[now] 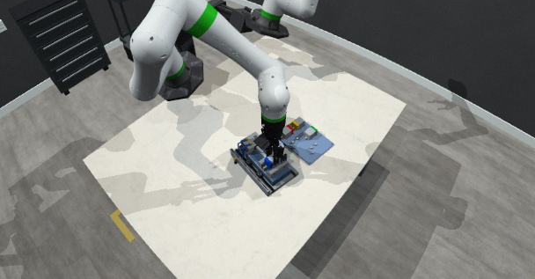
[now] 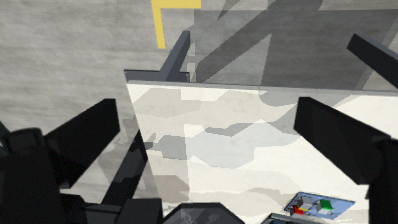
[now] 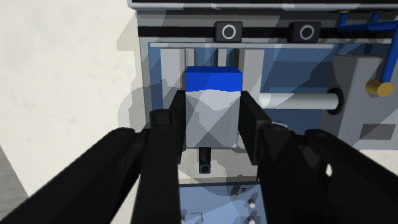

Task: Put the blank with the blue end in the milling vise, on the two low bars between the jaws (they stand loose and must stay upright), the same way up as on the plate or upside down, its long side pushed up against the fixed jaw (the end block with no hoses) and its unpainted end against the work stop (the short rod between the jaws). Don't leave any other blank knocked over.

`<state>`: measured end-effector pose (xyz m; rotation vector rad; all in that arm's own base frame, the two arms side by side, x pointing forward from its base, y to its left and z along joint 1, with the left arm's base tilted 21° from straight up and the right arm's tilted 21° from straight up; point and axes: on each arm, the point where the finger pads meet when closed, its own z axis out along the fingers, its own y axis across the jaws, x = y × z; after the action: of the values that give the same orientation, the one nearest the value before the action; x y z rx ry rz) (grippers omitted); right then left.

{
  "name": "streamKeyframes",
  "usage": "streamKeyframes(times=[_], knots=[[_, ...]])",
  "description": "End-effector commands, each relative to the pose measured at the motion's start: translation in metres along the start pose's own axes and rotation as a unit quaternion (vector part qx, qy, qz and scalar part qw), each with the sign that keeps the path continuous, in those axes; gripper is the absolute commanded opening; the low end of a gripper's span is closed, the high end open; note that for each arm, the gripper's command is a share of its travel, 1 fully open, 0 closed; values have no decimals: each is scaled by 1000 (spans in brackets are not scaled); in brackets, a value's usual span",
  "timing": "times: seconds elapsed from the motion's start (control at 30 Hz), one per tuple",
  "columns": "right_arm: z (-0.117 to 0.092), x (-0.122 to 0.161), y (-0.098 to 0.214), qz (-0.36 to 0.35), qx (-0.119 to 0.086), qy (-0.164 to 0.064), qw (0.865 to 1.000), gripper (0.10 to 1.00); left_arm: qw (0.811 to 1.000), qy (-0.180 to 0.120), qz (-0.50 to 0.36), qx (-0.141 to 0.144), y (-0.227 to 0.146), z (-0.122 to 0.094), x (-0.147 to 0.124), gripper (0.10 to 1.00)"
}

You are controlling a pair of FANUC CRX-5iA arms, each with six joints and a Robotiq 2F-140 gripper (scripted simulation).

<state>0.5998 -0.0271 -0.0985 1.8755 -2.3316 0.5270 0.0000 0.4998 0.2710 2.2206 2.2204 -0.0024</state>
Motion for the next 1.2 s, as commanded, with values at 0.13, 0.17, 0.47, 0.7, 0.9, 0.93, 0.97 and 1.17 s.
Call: streamKeyframes(times=[0.13,0.17,0.47,0.7,0.9,0.93,0.97,1.17], knots=[[-2,0,-1,0,1,0,1000,99,1000,1,0,0,0,-1,0,1000],[-2,0,-1,0,1,0,1000,99,1000,1,0,0,0,-1,0,1000],[-4,0,-1,0,1,0,1000,99,1000,1,0,0,0,-1,0,1000],[-4,0,-1,0,1,0,1000,99,1000,1,0,0,0,-1,0,1000],[-5,0,-1,0,1,0,1000,99,1000,1,0,0,0,-1,0,1000],[-5,0,-1,0,1,0,1000,99,1000,1,0,0,0,-1,0,1000],[-5,0,-1,0,1,0,1000,99,1000,1,0,0,0,-1,0,1000],[-4,0,-1,0,1,0,1000,99,1000,1,0,0,0,-1,0,1000]])
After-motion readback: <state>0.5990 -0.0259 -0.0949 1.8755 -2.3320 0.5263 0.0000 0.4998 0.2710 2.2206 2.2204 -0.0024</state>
